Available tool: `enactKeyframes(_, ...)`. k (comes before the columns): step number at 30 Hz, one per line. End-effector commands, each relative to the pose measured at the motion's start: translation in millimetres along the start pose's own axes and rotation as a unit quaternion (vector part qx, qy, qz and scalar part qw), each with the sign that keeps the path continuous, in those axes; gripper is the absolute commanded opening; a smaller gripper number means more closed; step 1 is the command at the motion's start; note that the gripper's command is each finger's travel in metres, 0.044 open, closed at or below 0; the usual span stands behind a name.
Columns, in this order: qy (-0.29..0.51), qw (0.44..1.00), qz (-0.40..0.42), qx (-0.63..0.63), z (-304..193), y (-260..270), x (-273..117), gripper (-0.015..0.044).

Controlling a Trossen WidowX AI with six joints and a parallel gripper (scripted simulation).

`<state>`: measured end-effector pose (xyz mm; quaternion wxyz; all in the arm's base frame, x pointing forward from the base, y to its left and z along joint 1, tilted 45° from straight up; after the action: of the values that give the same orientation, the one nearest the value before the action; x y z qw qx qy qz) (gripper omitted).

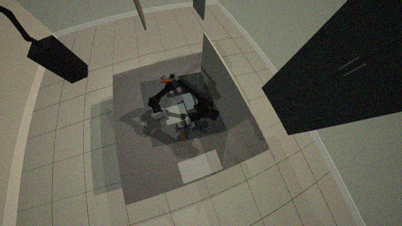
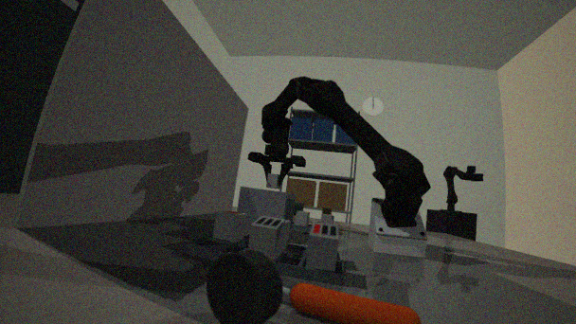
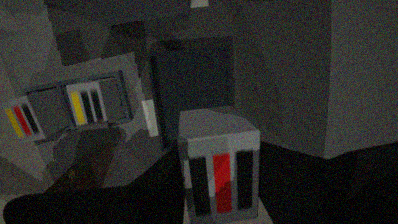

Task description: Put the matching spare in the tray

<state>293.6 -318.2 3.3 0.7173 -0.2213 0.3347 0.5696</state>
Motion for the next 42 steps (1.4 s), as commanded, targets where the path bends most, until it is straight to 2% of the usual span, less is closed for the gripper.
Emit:
enactKeyframes(1, -0.003, 1.000, 0.000, 0.005, 0, 0, 4, 0.0000)
enactKeyframes(42, -0.003, 1.000, -0.001, 0.004, -1, -2, 35, 0.0000)
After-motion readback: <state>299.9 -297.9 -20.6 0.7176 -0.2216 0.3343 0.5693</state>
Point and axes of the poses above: the point midway between the two fingers, 35 mm back from their tips, its own x axis out along the fingers, its own y axis across the jaws, z = x × y, the point moved 10 cm from there along -x, back along the fingers, and after that the axes turned 5 degrees about x, right-handed, at the moved point
